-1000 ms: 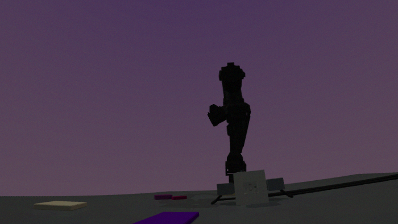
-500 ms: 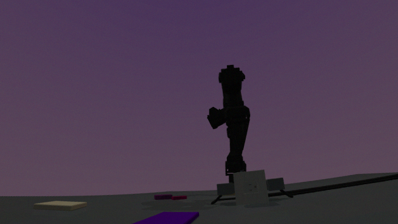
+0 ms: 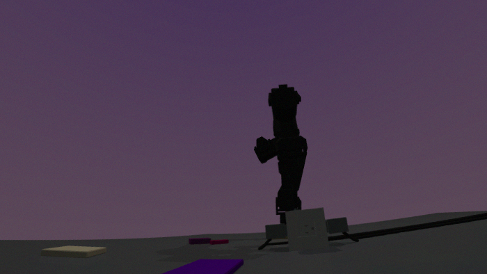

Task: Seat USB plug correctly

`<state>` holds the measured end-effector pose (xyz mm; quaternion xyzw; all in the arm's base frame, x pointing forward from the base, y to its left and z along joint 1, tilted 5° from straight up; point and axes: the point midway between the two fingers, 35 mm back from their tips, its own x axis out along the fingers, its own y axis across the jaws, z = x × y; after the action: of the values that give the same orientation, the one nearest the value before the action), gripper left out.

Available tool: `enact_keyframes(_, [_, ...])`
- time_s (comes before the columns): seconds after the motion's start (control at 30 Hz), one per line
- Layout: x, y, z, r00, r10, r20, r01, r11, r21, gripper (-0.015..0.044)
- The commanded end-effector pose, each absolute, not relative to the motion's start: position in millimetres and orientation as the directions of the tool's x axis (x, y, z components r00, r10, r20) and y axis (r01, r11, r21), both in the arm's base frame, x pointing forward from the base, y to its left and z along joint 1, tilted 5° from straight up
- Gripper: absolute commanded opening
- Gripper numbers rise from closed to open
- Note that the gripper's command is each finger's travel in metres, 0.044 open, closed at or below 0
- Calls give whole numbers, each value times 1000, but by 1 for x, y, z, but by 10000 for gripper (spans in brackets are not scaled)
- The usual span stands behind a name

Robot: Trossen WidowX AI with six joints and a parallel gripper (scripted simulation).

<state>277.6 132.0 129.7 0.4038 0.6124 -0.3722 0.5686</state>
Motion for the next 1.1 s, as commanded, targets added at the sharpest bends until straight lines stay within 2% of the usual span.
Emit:
enact_keyframes(0.0, [277, 133, 124, -32, 74, -997, 920, 391, -1, 440])
enact_keyframes(0.23, [276, 133, 122, -33, 74, -997, 920, 391, -1, 440])
enact_keyframes(0.8, [277, 132, 124, -29, 71, -997, 918, 397, 2, 0])
enact_keyframes(1.07, [277, 132, 124, -29, 71, -997, 918, 397, 2, 0])
